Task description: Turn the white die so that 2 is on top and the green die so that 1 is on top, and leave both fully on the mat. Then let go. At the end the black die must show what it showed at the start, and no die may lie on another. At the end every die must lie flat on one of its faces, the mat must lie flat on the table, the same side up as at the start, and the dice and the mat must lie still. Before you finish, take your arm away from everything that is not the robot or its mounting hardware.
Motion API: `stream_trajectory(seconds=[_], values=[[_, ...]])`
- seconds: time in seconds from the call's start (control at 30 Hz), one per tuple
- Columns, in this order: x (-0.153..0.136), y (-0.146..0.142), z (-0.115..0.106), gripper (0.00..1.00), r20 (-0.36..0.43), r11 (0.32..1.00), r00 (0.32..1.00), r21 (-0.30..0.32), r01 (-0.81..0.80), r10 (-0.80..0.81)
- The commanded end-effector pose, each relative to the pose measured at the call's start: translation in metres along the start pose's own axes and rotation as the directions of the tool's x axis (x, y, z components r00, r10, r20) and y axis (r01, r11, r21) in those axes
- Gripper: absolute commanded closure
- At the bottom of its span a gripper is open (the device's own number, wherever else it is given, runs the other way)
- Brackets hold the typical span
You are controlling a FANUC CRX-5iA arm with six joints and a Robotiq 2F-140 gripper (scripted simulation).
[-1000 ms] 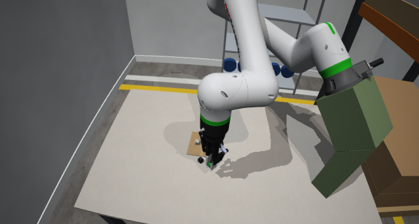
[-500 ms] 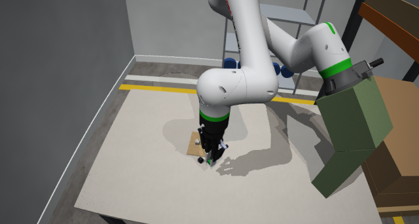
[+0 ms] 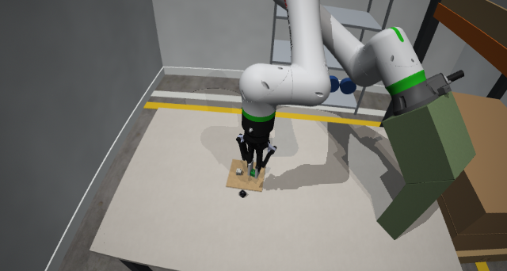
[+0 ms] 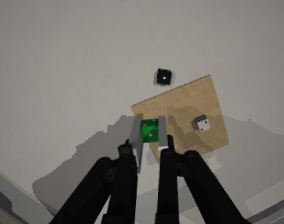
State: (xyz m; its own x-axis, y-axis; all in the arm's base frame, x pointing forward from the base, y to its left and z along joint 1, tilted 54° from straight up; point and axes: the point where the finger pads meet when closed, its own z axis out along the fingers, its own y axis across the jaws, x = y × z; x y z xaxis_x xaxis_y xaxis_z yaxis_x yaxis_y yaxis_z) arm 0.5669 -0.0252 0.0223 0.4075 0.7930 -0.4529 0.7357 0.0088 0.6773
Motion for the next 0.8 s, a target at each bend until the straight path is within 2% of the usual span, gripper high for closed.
stream_trajectory(seconds=[0.0,0.2,0.77], values=[[-0.036,0.015,-0.002,0.91,-0.013,0.985,0.985,0.016,0.172,-0.172],[-0.062,0.022,-0.004,0.91,-0.011,0.96,0.96,0.011,0.281,-0.281],[-0.062,0.022,-0.002,0.91,-0.011,0.959,0.959,0.012,0.283,-0.282]])
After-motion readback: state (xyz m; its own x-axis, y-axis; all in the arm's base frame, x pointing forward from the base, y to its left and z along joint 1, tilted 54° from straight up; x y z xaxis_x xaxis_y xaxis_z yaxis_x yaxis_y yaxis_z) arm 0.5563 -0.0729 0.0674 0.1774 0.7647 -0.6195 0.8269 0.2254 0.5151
